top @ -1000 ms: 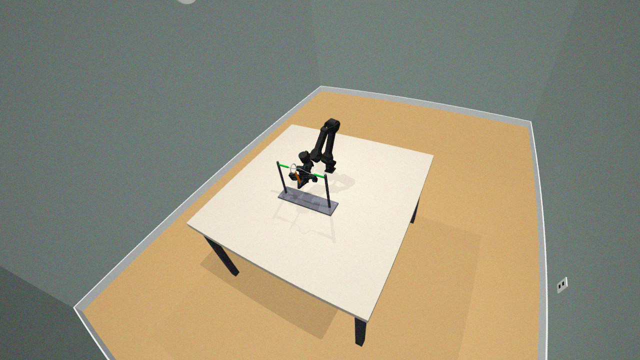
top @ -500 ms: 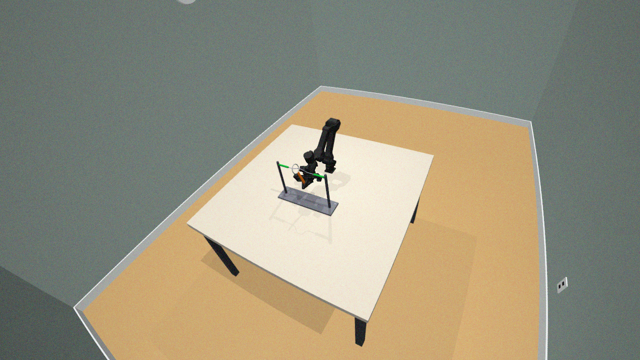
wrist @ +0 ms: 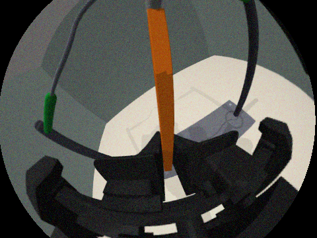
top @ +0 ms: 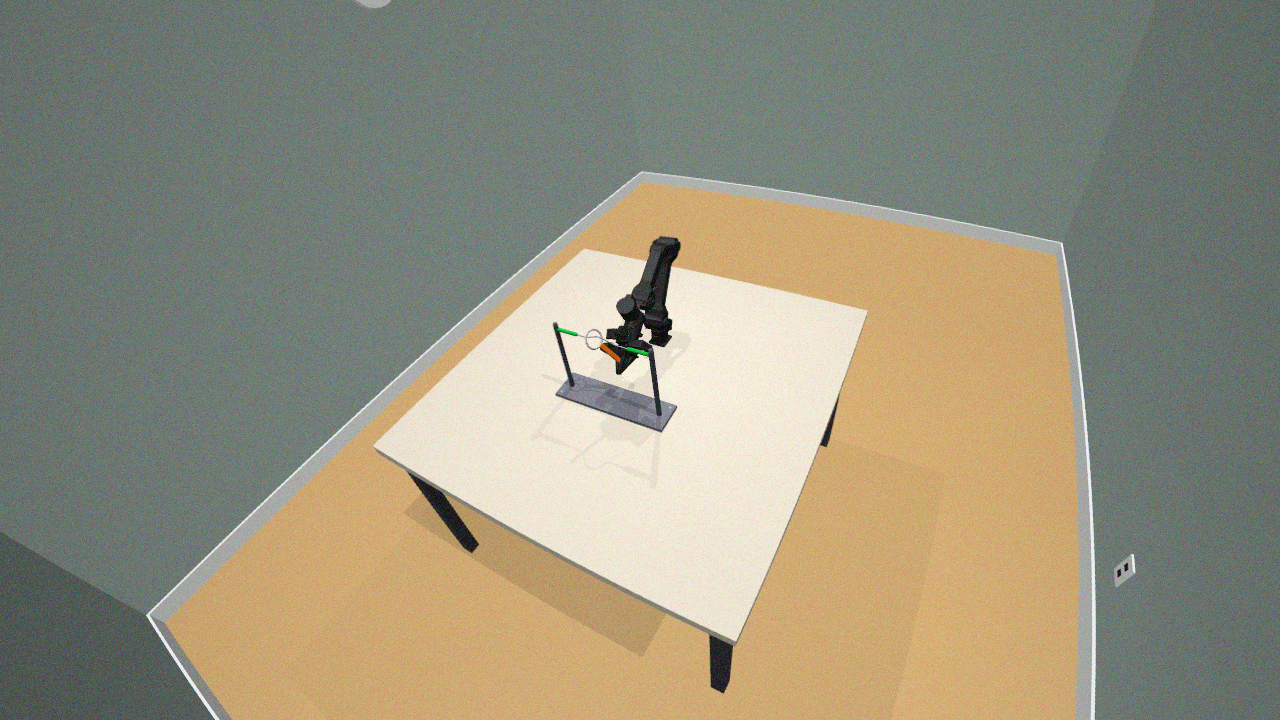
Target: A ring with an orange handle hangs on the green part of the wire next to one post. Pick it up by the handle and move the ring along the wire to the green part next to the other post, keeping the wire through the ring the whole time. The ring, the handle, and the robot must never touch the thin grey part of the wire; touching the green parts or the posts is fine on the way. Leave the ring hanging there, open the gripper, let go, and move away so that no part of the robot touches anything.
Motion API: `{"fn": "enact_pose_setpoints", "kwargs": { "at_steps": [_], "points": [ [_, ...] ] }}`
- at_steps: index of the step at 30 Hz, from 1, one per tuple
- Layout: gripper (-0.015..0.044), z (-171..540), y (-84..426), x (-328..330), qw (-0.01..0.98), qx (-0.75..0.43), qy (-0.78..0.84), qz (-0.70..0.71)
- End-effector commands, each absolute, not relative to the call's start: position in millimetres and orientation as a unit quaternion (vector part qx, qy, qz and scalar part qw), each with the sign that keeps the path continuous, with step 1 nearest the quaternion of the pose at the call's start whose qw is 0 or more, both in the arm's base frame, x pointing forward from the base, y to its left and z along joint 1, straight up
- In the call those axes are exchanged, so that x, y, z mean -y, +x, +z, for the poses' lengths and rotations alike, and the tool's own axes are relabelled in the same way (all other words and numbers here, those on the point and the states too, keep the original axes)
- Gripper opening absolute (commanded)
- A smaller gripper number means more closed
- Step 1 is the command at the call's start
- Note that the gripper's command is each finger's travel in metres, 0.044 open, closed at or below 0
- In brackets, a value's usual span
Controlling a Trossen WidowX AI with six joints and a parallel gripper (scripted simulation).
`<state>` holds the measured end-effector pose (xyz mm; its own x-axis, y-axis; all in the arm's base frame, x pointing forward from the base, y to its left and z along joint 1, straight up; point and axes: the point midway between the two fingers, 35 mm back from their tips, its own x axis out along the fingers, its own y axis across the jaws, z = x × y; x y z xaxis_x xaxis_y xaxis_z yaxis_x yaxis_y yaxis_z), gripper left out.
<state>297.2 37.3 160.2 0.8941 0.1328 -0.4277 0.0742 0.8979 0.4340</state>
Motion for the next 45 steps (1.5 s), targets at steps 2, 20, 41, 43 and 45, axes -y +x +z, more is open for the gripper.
{"fn": "enact_pose_setpoints", "kwargs": {
  "at_steps": [2, 20, 41, 43, 45],
  "points": [
    [-0.0150, 176.3, 287.8, -50.4, 0.926, -0.269, 0.266, -0.008],
    [-0.0150, 190.5, 285.6, -63.3, 0.911, -0.315, 0.260, -0.055],
    [-0.0150, 193.1, 259.7, -17.6, 0.912, -0.411, 0.005, -0.014],
    [-0.0150, 193.4, 259.3, -11.2, 0.911, -0.412, -0.027, -0.010],
    [-0.0150, 194.1, 259.2, -4.7, 0.909, -0.412, -0.060, -0.006]
  ]
}}
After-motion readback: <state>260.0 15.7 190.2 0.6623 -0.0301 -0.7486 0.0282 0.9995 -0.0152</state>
